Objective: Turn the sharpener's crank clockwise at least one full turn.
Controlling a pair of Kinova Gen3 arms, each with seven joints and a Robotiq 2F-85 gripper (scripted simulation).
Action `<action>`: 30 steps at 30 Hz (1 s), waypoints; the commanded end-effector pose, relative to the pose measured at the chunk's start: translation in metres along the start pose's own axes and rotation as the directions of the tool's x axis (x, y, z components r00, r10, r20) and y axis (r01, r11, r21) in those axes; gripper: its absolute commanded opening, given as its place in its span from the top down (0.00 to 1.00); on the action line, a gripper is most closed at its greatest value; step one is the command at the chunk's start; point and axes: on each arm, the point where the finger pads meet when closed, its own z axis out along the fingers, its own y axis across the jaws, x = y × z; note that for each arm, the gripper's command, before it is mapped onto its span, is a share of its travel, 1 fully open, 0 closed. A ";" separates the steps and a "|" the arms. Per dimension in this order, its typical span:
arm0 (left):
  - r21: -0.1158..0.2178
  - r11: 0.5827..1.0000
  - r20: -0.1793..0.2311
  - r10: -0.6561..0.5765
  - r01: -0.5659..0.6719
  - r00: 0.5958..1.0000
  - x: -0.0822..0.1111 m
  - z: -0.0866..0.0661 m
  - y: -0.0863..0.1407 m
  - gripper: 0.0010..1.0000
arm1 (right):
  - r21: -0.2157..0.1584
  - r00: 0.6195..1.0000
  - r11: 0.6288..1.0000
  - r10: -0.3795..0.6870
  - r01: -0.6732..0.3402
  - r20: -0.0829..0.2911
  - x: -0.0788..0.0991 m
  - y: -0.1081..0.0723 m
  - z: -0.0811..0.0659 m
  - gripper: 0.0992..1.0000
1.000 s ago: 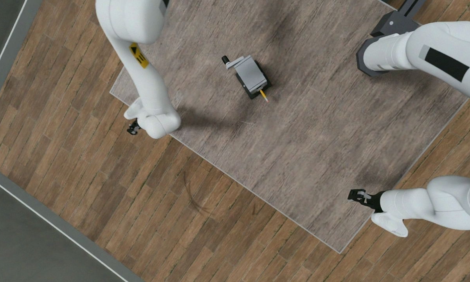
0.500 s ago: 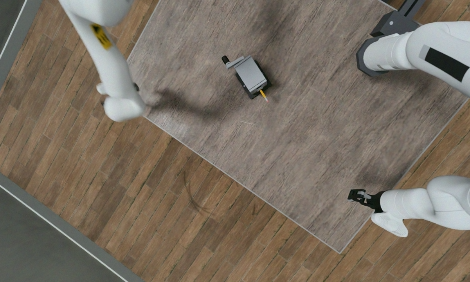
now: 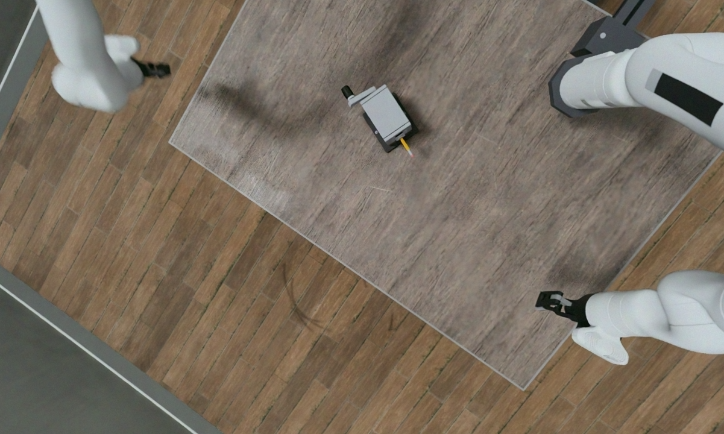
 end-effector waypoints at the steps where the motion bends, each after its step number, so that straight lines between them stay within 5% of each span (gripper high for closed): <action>1: 0.001 1.000 -0.002 0.000 0.000 1.000 0.001 0.000 0.000 0.00 | -0.075 0.990 0.987 0.141 -0.142 -0.027 0.055 -0.018 0.018 0.00; 6: 0.001 1.000 -0.002 0.000 0.000 1.000 0.001 0.000 0.000 0.00 | -0.139 0.955 0.946 0.287 -0.294 -0.071 0.111 -0.027 0.033 0.00; 8: 0.001 1.000 -0.002 0.000 0.000 1.000 0.001 0.000 0.000 0.00 | -0.139 0.955 0.946 0.287 -0.294 -0.071 0.111 -0.027 0.033 0.00; 10: 0.001 1.000 -0.002 0.000 0.000 1.000 0.001 0.000 0.000 0.00 | -0.175 0.919 0.903 0.380 -0.393 -0.104 0.149 -0.030 0.041 0.00; 20: 0.001 1.000 -0.002 0.000 0.000 1.000 0.001 0.000 0.000 0.00 | -0.235 0.790 0.754 0.582 -0.614 -0.193 0.237 -0.030 0.054 0.00; 25: 0.001 1.000 -0.002 0.000 0.000 1.000 0.001 0.000 0.000 0.00 | -0.241 0.767 0.729 0.607 -0.641 -0.206 0.249 -0.029 0.055 0.00; 26: 0.001 1.000 -0.002 0.000 0.000 1.000 0.001 0.000 0.000 0.00 | -0.247 0.733 0.690 0.642 -0.680 -0.224 0.267 -0.028 0.056 0.00; 30: 0.001 1.000 -0.002 0.000 0.000 1.000 0.001 0.000 0.000 0.00 | -0.253 0.694 0.647 0.677 -0.720 -0.244 0.285 -0.025 0.057 0.00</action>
